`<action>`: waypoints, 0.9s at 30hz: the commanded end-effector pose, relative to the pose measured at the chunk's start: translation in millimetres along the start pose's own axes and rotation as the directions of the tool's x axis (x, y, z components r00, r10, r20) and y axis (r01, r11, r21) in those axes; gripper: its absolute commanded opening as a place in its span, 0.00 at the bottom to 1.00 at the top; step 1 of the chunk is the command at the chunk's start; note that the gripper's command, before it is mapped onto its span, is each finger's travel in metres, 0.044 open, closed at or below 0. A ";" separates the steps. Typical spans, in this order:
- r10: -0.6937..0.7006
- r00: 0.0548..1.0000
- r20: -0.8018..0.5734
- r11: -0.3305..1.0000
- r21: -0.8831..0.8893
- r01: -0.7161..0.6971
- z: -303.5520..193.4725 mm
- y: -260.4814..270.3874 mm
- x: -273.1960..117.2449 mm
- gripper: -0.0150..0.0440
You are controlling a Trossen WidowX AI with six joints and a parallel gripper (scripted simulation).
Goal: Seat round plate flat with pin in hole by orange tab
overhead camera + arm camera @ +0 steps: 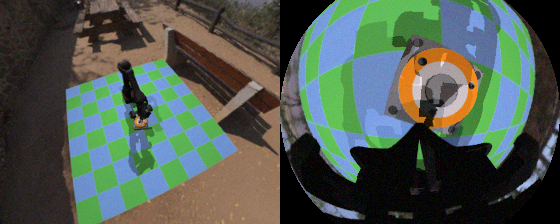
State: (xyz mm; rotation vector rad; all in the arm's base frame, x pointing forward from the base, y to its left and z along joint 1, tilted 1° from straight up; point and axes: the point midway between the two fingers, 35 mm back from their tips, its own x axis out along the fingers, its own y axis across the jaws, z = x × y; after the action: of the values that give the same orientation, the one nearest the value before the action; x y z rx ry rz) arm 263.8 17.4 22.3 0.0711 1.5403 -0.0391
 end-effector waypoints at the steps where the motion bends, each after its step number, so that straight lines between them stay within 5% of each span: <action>1: -0.009 1.000 -0.008 1.000 0.000 0.009 -3.6 -5.7 1.4 0.25; 27: -0.012 1.000 -0.008 1.000 0.000 0.012 -5.7 -36.6 -1.0 0.25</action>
State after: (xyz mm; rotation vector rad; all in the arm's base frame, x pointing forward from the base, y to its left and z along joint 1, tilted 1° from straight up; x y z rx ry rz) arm 254.6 -13.7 22.0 0.0667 1.5511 -0.0439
